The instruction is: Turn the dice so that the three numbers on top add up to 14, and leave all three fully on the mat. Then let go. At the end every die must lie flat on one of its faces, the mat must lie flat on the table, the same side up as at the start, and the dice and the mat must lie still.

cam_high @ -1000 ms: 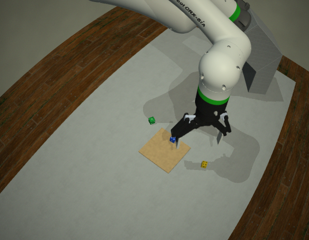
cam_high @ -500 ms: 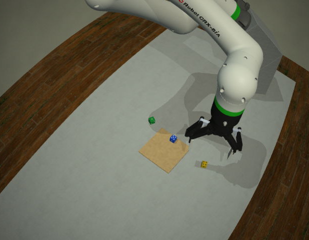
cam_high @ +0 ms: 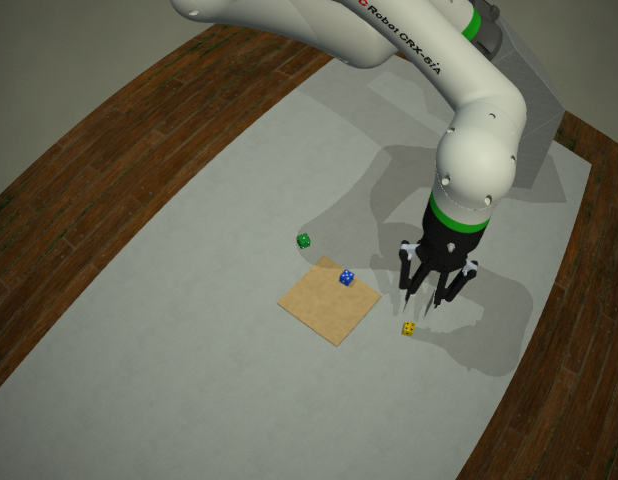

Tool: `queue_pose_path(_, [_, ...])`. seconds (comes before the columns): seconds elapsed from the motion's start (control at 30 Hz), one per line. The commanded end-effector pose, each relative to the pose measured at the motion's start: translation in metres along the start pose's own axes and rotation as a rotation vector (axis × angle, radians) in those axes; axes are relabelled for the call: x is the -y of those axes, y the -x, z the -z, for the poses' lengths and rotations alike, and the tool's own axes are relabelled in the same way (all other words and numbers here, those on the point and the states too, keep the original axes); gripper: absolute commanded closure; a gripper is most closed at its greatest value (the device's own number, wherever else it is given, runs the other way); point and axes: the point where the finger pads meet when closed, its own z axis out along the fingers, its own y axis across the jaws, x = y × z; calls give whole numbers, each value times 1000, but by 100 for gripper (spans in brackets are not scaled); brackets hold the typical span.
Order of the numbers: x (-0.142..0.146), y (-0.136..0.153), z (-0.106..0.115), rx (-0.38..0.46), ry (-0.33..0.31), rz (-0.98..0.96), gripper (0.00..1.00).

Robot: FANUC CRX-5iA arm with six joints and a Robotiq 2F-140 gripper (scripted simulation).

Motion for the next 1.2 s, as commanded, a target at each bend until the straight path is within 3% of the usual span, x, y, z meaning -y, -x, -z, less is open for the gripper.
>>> queue_pose_path(0.0, [0,0,0,0,0,0,79])
queue_pose_path(1.17, [0,0,-6,0,0,0,79])
